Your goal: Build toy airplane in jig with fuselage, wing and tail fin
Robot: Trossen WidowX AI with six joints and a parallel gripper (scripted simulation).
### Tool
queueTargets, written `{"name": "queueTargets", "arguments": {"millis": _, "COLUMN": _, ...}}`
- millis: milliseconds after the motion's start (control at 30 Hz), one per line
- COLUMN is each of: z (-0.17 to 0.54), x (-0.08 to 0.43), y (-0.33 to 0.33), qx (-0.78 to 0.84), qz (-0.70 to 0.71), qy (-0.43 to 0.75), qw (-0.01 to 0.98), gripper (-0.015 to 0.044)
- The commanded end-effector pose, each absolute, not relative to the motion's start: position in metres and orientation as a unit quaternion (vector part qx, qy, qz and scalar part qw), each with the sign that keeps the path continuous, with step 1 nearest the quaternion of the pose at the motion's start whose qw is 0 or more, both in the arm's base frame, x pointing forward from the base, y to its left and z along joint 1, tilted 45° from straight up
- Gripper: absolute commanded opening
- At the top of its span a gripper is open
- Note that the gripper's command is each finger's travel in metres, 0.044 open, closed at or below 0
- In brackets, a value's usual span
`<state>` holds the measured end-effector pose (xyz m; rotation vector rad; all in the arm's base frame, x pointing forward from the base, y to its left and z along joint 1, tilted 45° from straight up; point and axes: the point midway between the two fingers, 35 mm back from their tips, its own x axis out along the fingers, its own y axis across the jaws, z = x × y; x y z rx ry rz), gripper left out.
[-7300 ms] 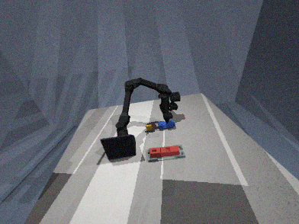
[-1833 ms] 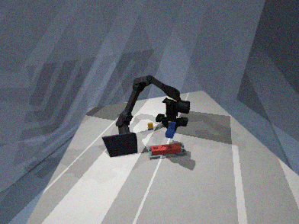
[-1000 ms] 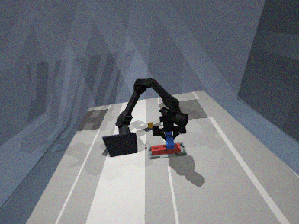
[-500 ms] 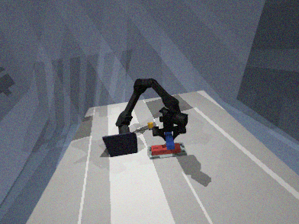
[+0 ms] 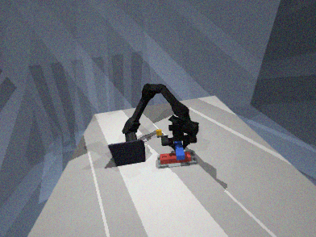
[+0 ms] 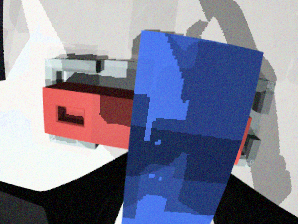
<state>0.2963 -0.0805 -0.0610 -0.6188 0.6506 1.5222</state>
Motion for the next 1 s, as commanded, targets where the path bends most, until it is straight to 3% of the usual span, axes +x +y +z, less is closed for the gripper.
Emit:
{"name": "queueTargets", "arguments": {"millis": 0, "z": -0.066, "x": 0.296, "y": -0.075, "qx": -0.268, "qz": 0.666, "qy": 0.285, "qw": 0.636, "gripper": 0.0197}}
{"name": "queueTargets", "arguments": {"millis": 967, "z": -0.083, "x": 0.294, "y": -0.06, "qx": -0.268, "qz": 0.666, "qy": 0.284, "qw": 0.636, "gripper": 0.0197}}
